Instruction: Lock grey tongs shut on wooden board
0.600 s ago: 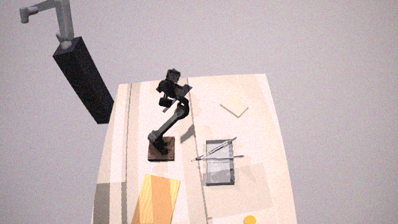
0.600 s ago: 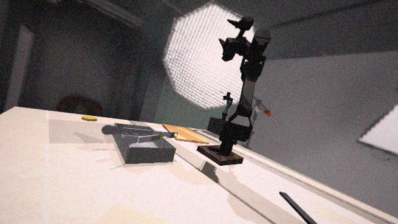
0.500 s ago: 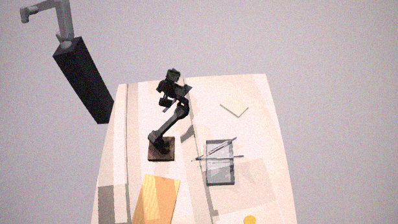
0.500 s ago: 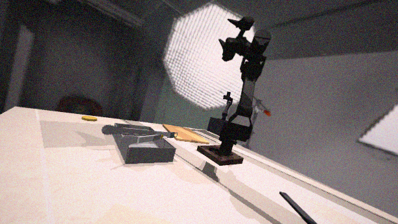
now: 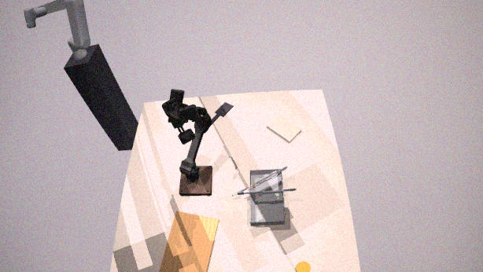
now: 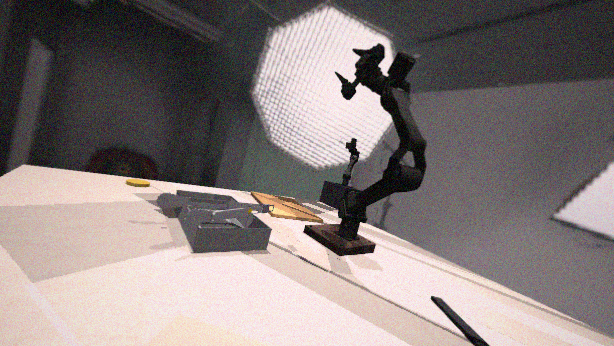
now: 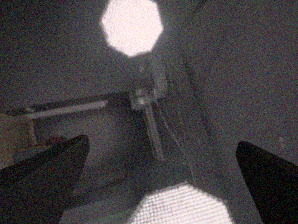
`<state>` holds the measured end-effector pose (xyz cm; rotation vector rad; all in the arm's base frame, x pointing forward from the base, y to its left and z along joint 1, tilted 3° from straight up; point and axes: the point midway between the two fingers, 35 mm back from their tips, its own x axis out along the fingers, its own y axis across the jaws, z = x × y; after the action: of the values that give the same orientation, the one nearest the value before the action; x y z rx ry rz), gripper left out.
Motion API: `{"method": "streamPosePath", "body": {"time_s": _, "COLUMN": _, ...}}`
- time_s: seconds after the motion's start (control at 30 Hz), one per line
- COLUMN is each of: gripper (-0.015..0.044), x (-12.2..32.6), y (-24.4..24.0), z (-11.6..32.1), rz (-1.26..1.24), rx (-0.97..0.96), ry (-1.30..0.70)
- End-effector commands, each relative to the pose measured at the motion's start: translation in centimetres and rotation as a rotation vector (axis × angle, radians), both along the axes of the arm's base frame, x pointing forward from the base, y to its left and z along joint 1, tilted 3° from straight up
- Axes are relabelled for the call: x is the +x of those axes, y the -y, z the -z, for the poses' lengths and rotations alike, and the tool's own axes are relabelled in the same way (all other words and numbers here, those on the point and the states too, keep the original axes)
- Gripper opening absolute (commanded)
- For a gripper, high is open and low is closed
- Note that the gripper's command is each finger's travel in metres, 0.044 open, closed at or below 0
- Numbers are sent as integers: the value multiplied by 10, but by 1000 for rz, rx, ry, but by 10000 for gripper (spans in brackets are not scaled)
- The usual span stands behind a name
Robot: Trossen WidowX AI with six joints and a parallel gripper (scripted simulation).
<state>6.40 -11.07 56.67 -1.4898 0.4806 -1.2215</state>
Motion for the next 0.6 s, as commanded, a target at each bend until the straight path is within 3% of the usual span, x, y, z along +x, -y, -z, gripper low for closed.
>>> {"method": "streamPosePath", "body": {"time_s": 0.0, "gripper": 440, "x": -7, "y": 37, "z": 11, "rz": -90, "rx": 144, "ry": 99}}
{"method": "streamPosePath", "body": {"time_s": 0.27, "gripper": 440, "x": 25, "y": 117, "z": 57, "rz": -287, "rx": 535, "ry": 245}}
{"method": "streamPosePath", "body": {"time_s": 0.57, "gripper": 440, "x": 107, "y": 156, "z": 132, "rz": -428, "rx": 969, "ry": 242}}
